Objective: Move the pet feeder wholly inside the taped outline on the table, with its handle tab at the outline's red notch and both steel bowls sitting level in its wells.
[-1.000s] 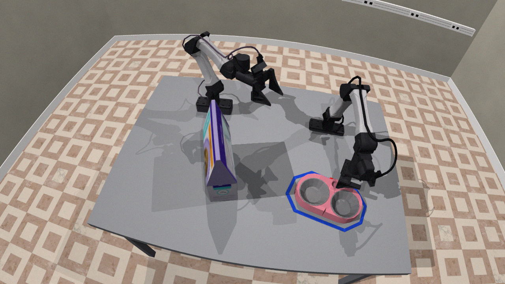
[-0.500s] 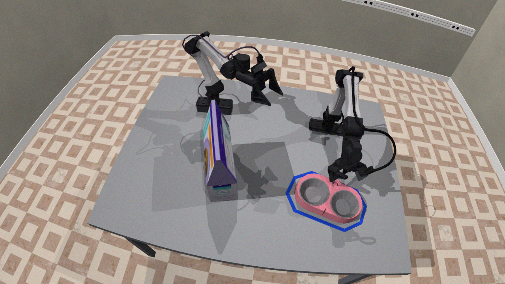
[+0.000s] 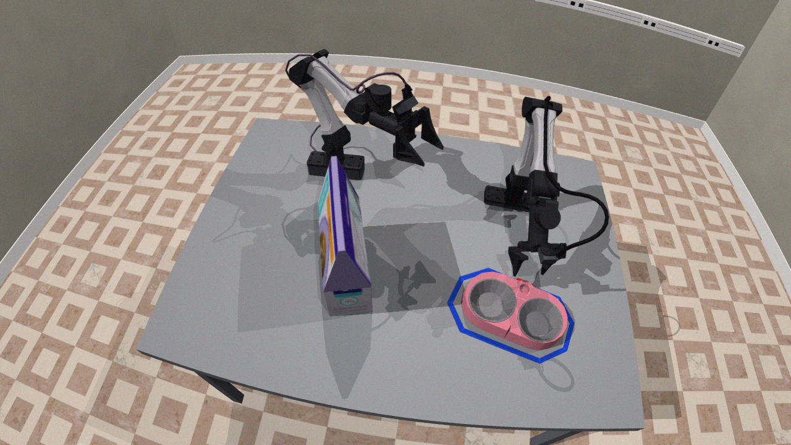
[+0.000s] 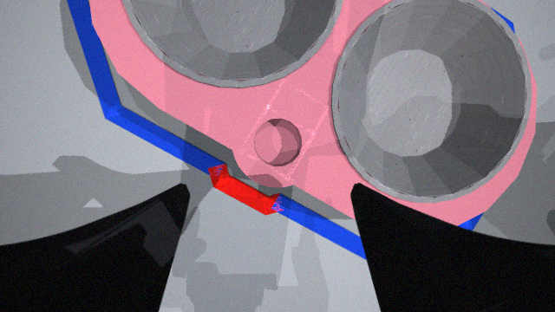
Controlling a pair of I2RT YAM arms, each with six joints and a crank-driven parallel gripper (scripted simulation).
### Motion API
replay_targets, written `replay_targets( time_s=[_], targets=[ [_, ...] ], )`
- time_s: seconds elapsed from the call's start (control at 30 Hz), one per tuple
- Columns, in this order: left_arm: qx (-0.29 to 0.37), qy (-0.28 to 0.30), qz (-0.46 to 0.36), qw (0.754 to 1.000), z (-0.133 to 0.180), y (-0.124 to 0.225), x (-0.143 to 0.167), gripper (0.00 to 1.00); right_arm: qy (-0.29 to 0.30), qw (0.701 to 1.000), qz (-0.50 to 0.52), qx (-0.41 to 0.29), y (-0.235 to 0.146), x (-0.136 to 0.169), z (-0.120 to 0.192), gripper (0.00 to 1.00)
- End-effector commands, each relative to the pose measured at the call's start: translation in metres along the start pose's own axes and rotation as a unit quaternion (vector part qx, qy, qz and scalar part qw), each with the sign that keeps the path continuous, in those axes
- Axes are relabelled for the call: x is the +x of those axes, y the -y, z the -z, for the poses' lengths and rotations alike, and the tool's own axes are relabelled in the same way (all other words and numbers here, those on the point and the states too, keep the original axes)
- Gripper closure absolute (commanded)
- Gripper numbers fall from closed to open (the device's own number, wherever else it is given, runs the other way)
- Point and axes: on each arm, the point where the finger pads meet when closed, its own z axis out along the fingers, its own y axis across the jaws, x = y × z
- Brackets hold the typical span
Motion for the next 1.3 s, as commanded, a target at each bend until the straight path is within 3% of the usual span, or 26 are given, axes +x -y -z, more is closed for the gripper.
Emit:
replay_targets(
  time_s=[0.0,0.27,1.27],
  targets=[
    [0.047,0.077,-0.070,0.993,0.002,0.004,-0.020,0.00,0.007,1.000,0.000,0.001,0.000,-0.005,0.000,0.00],
    [0.040,0.054,-0.066,0.996,-0.002,0.000,-0.001,0.00,0.007,1.000,0.000,0.001,0.000,-0.005,0.000,0.00],
    [0.042,0.060,-0.068,0.995,-0.001,0.002,-0.008,0.00,0.007,1.000,0.000,0.001,0.000,-0.005,0.000,0.00]
  ],
)
